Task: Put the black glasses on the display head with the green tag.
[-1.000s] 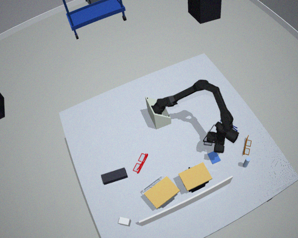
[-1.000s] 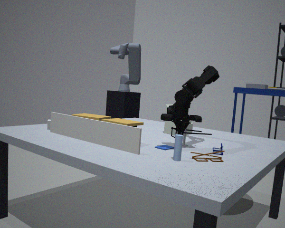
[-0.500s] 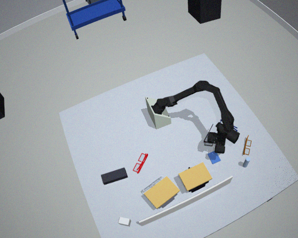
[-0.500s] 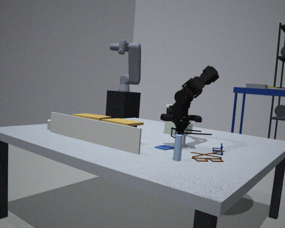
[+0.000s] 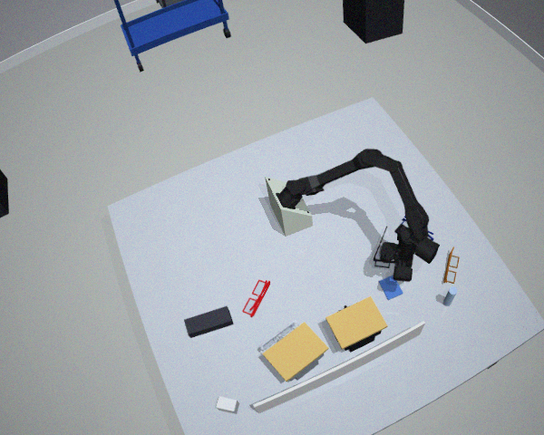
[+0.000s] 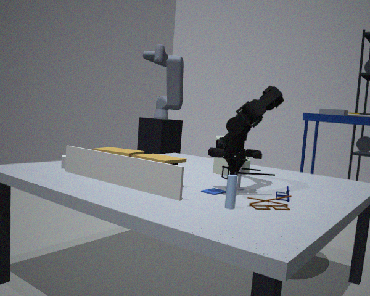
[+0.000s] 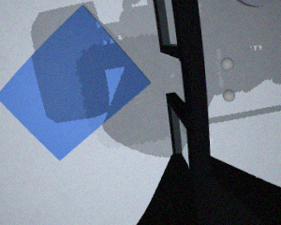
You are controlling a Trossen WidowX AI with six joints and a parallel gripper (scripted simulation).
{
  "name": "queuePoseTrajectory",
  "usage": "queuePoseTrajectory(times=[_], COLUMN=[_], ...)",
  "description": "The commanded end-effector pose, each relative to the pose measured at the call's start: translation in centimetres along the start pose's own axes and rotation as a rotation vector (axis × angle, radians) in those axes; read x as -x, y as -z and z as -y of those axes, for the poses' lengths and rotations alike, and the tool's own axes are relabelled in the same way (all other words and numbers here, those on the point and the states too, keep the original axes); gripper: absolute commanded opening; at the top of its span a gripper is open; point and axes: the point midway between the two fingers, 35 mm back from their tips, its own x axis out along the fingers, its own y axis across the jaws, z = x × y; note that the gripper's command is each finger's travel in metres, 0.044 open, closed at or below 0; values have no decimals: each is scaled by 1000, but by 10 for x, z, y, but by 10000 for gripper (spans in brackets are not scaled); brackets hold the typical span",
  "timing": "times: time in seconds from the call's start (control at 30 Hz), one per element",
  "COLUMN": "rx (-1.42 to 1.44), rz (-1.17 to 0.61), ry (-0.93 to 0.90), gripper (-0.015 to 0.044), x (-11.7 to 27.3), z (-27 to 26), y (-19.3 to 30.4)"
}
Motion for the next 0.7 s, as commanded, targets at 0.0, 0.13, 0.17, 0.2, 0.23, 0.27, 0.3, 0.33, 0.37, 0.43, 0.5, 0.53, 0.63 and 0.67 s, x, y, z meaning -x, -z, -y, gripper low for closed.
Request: queuePoseTrajectory(times=[0.0, 0.13, 0.17, 0.2, 0.23, 0.27, 0.3, 0.33, 0.37, 0.43, 0.5, 0.53, 0.63, 0.67], rx=[3, 3, 3, 3, 3, 3, 3, 3, 3, 3, 3, 3, 3, 3], rz=[0, 0, 0, -1, -1, -1, -1, -1, -1, -1, -1, -1, -1, -1], ry=[1, 1, 1, 1, 1, 1, 1, 1, 1, 1, 1, 1, 1, 1], gripper=[0, 0, 0, 0, 0, 0, 0, 0, 0, 0, 0, 0, 0, 0], x=[-1, -1, -1, -1, -1, -1, -1, -1, -1, -1, -1, -1, -1, -1], z=[-2, -2, -2, -2, -2, -3, -3, -3, -3, -3, -3, -3, -4, -4], y=[2, 4, 4, 4, 5, 5, 5, 6, 6, 7, 8, 8, 9, 9])
